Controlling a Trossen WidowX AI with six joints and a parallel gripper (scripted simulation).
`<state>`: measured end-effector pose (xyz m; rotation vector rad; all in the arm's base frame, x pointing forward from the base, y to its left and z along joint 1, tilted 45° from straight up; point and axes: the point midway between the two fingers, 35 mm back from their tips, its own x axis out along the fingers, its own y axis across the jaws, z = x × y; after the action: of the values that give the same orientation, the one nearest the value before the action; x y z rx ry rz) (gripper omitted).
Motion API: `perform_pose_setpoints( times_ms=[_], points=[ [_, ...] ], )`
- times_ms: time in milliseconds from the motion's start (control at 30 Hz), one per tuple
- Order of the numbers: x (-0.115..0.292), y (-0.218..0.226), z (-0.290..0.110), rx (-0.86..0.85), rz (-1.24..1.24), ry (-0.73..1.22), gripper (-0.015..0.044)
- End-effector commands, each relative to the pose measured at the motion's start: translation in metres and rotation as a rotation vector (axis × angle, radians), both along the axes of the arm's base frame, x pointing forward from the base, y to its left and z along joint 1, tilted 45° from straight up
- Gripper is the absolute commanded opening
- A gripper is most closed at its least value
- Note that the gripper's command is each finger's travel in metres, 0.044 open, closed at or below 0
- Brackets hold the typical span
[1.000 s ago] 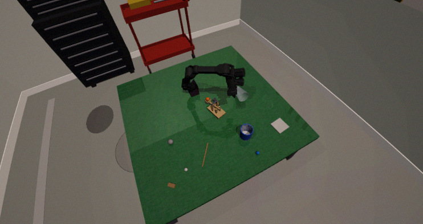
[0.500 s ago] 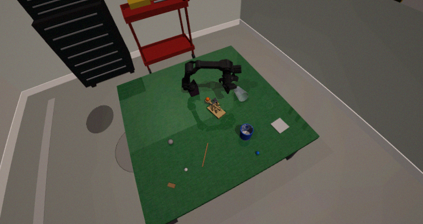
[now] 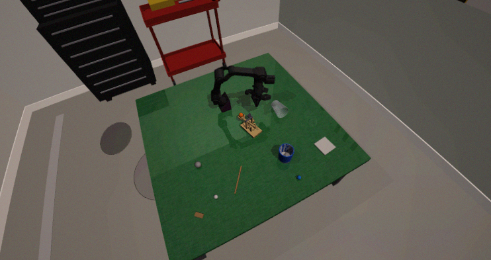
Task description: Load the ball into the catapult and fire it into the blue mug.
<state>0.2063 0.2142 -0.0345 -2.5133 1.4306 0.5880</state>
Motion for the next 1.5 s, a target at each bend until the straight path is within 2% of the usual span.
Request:
perform_pose_setpoints(
  times_ms=[0, 433, 1467],
  points=[
    [-0.015, -0.014, 0.001, -0.120, 0.060, 0.071, 0.0000],
    [-0.052, -0.052, 0.016, -0.465, 0.218, 0.256, 0.0000],
    [-0.049, -0.075, -0.013, -0.470, 0.220, 0.258, 0.0000]
  ],
)
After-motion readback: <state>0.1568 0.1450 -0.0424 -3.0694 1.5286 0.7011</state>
